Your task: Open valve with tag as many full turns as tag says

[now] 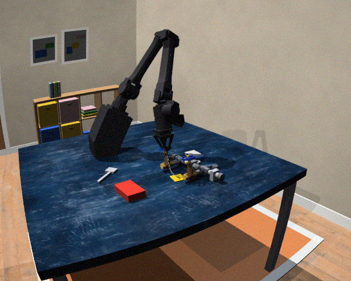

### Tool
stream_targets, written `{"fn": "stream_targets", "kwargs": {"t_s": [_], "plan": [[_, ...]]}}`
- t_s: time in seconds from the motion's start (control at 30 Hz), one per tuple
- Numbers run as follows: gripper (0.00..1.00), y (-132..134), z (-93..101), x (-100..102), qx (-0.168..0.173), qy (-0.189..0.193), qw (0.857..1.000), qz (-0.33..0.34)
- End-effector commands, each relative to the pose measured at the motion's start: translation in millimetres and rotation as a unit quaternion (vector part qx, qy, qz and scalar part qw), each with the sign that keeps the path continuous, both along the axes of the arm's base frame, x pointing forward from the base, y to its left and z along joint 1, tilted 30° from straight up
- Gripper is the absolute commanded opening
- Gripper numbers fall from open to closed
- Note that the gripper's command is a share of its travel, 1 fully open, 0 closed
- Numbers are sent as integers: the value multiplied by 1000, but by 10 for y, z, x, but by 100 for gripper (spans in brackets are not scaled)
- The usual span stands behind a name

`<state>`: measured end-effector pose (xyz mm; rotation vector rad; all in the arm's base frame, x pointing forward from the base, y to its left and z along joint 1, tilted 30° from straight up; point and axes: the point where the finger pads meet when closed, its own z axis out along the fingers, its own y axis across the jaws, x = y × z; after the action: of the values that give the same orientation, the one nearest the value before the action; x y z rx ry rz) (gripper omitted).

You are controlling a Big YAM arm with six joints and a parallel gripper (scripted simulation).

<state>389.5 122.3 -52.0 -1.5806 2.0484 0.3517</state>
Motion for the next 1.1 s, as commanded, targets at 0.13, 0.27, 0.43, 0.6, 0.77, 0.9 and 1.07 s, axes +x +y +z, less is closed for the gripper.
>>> {"fn": "stream_targets", "kwargs": {"t_s": [0.13,0.27,0.43,0.6,0.77,0.9,1.07], "plan": [[0,-10,28,48,-13,-26,999,41],[0,-10,28,48,-13,-26,999,41],[0,-10,28,48,-13,-26,999,41],[0,-10,28,48,-13,-26,999,41],[100,-10,28,48,-13,-26,999,41],[100,-10,28,48,-13,-26,999,41],[100,-10,28,48,-13,-26,999,41]]}}
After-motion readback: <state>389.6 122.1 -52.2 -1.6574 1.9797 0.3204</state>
